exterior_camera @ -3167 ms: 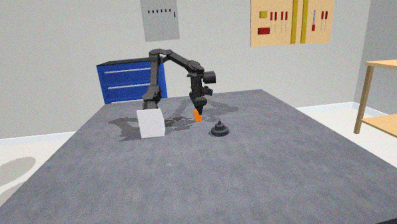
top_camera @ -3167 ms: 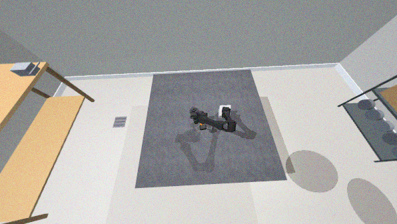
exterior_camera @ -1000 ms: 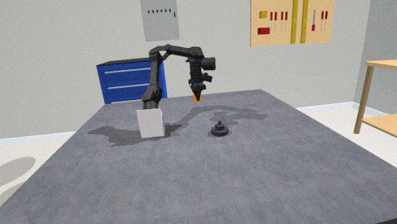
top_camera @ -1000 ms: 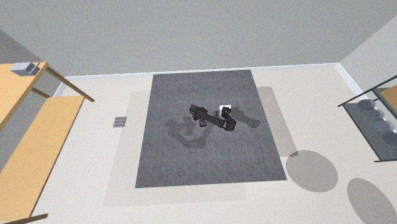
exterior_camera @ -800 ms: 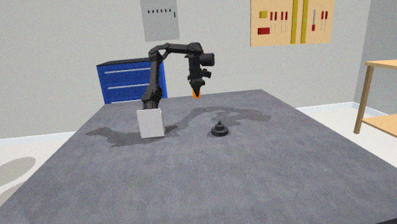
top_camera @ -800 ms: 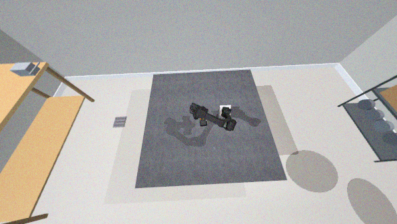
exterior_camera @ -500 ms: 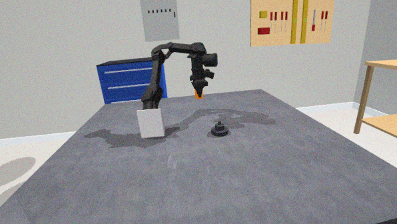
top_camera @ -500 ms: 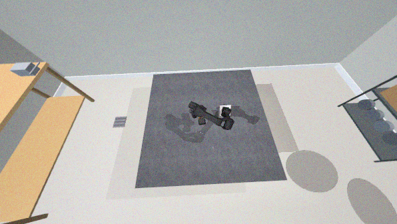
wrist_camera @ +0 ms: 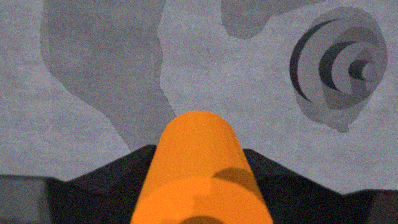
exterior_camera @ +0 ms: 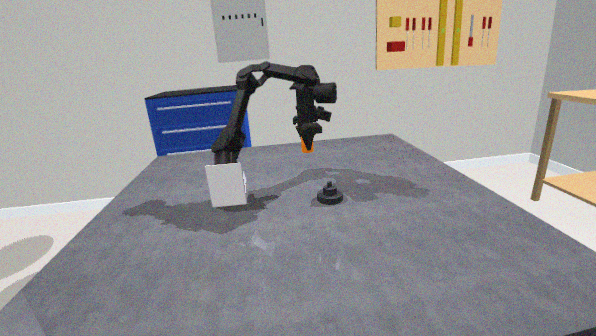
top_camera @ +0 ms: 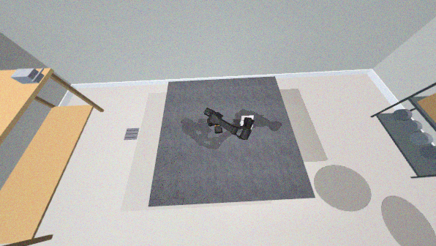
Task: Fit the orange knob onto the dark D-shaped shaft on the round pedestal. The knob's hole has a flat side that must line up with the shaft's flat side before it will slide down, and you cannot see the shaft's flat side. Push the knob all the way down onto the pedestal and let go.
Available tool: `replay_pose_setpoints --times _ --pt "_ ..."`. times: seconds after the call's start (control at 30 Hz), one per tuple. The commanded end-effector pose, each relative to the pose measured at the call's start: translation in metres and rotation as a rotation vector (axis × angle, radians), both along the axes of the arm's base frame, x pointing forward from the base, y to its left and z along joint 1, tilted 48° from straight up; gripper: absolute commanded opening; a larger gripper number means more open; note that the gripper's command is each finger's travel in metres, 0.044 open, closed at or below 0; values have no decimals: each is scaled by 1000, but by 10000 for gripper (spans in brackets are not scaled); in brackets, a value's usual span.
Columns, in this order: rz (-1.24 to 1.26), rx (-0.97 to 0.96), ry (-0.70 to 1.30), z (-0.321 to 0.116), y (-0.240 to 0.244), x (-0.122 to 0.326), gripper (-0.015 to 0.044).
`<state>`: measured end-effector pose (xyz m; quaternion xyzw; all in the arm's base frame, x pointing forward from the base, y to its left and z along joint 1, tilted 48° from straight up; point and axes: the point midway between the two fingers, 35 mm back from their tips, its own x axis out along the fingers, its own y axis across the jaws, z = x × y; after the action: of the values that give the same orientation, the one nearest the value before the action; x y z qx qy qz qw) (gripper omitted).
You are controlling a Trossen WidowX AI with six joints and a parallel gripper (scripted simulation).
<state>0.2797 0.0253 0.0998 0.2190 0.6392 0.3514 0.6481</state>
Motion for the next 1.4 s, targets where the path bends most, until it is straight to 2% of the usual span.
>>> replay_pose_setpoints --times 0.0,1.37 --pt "1 -6 -8 -8 -6 8 0" --pt "1 -7 -13 -118 -49 57 0"
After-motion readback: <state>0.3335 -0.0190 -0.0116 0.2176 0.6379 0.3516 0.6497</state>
